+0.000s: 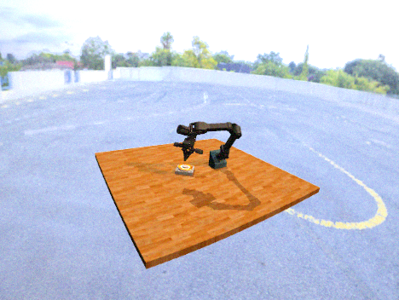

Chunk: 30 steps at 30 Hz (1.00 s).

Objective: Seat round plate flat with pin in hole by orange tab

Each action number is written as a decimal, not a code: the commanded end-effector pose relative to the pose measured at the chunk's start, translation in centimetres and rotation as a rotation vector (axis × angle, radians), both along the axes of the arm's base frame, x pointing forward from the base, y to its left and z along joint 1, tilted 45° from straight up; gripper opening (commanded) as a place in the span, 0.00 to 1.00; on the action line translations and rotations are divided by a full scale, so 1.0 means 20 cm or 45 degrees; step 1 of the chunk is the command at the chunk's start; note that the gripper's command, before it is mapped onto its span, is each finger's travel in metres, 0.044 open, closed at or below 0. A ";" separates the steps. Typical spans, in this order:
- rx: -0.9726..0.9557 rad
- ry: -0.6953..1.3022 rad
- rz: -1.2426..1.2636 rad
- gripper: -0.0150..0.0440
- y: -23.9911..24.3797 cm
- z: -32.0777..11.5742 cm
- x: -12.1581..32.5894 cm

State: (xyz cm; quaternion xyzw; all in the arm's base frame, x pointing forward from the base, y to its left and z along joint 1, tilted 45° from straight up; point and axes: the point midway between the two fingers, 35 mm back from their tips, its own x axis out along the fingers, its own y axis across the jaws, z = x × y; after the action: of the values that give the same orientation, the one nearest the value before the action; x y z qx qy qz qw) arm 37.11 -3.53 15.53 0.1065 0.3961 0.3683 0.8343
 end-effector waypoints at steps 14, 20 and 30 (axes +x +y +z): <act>0.105 0.912 -0.275 0.25 -0.10 -0.63 -0.62; 0.106 0.912 -0.275 0.25 0.01 -0.75 -0.61; 0.107 0.912 -0.274 0.25 0.05 -0.77 -0.60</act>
State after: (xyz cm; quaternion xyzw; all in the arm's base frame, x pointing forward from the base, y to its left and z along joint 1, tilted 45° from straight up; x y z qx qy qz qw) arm 25.07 -2.86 0.10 0.3011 0.6338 0.2330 0.6733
